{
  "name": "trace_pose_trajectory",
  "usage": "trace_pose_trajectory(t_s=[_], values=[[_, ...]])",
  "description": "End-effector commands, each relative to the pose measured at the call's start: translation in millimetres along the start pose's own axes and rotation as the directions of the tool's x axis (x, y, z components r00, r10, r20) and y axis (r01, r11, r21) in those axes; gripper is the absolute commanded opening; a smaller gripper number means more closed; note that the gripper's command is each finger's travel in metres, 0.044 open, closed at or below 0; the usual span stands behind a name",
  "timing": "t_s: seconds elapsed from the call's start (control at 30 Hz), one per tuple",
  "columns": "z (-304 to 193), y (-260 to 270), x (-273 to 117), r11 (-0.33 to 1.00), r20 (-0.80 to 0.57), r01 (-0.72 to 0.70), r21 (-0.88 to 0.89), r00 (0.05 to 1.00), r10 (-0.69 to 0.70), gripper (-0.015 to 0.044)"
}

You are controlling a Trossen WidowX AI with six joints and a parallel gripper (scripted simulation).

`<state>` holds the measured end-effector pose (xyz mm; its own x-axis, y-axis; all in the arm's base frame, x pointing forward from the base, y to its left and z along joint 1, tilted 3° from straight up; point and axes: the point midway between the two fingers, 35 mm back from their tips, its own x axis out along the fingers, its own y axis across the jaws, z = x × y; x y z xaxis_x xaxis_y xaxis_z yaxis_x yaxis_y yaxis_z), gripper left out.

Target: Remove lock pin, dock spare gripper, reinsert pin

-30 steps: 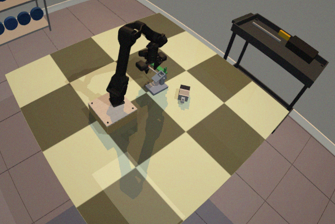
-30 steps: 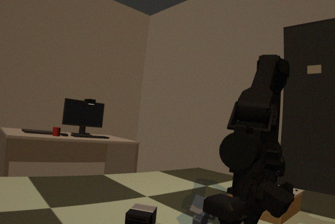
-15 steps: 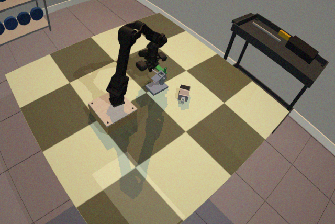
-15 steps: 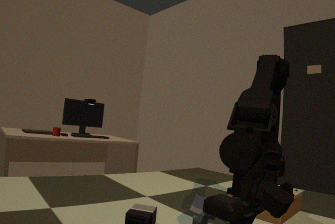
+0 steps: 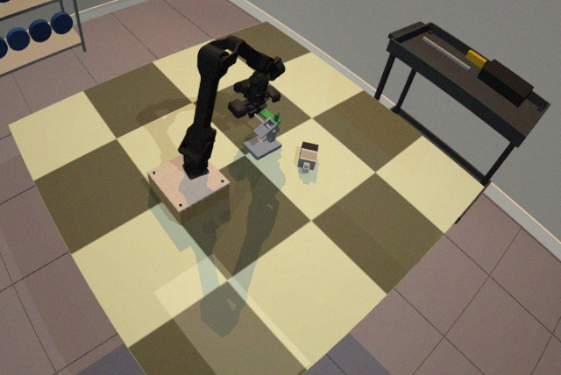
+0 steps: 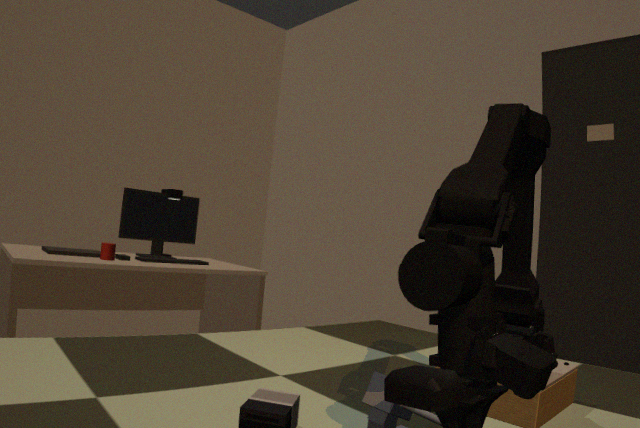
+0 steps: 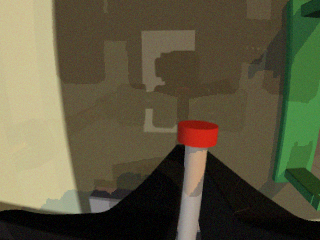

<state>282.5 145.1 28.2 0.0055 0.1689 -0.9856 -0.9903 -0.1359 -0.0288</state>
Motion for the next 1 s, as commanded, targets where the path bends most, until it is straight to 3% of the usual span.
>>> trace_pose_trajectory(t_s=[0.0,0.97], values=[[4.4,0.2,-2.3,1.000,0.046,0.000,-0.006,0.999,0.001,0.0000],[23.6,-1.2,-6.5,1.000,0.068,-0.007,-0.009,0.998,0.007,0.0000]])
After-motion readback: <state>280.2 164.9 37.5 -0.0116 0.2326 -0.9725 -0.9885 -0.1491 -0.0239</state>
